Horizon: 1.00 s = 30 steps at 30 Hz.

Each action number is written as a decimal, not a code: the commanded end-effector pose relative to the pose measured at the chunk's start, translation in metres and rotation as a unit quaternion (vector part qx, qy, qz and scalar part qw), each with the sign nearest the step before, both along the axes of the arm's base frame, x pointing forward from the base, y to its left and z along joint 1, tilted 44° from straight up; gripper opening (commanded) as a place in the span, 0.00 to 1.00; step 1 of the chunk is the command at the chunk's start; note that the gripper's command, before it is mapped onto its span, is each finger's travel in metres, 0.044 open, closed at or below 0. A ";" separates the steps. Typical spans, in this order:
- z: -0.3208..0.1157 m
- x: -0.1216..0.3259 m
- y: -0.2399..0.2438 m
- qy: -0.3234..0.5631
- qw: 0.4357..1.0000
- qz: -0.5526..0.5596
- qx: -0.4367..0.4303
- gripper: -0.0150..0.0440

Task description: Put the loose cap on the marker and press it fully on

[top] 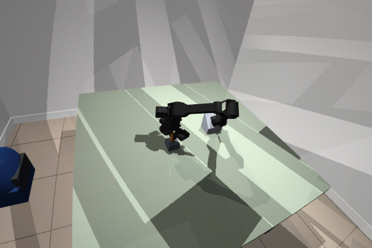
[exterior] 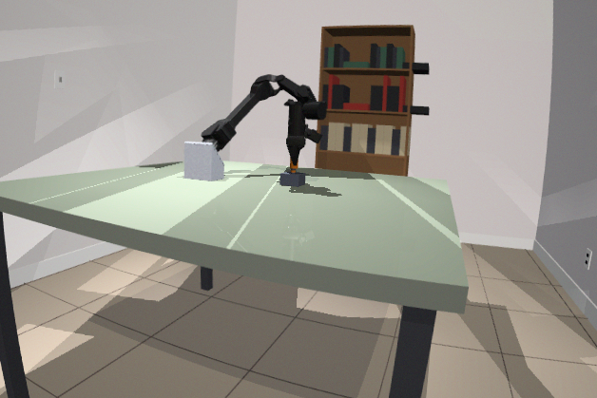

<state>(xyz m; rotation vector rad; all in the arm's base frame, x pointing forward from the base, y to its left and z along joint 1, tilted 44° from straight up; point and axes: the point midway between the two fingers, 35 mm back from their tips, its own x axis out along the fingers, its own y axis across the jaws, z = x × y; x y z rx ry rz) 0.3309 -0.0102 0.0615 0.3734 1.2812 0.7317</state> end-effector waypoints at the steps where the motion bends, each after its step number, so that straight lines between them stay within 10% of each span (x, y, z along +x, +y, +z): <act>1: -0.002 -0.001 0.001 0.003 1.000 -0.001 0.001 0.25; 9: -0.001 -0.001 0.001 0.003 1.000 -0.001 0.001 0.25; 25: -0.001 0.000 0.001 0.005 1.000 -0.003 0.001 0.97; 30: 0.015 0.000 -0.015 0.005 1.000 -0.004 0.000 1.00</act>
